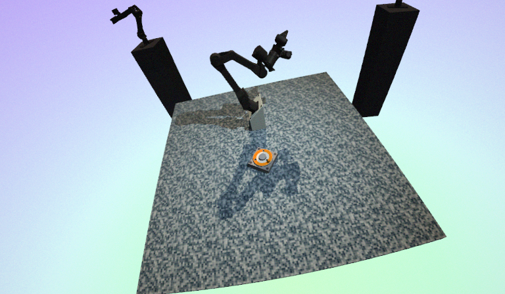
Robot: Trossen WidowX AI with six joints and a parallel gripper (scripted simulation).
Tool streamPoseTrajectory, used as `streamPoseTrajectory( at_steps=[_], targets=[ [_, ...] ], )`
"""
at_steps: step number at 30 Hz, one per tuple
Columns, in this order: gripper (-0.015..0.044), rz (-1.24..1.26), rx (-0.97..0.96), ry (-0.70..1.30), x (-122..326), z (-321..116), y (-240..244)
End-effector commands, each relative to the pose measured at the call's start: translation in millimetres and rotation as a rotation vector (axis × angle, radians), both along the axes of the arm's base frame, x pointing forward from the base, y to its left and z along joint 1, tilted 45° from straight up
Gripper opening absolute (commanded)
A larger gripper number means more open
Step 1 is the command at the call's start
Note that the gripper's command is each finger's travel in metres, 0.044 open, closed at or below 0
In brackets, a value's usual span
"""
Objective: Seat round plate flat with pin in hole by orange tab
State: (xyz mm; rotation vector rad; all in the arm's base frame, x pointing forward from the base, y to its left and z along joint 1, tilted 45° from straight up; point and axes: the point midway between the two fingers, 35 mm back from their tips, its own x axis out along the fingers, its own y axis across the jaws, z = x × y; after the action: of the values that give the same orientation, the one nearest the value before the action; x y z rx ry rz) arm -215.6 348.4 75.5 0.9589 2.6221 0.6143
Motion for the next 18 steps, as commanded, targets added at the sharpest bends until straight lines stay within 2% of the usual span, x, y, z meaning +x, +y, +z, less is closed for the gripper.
streamPoseTrajectory(
  at_steps=[1,3,8,10,15,18],
  targets=[
    [0.0374,-0.012,0.0,-0.011,3.1,-1.6,2.9],
    [0.0321,-0.103,-0.005,-0.103,29.4,-14.6,24.1],
    [0.019,-0.363,-0.071,-0.448,133.5,-57.0,72.9],
    [0.0137,-0.394,-0.095,-0.483,149.7,-63.3,75.4],
    [0.0006,-0.555,-0.265,-0.752,256.5,-100.3,74.9],
    [0.0,-0.581,-0.335,-0.872,293.6,-110.4,67.8]
  ],
)
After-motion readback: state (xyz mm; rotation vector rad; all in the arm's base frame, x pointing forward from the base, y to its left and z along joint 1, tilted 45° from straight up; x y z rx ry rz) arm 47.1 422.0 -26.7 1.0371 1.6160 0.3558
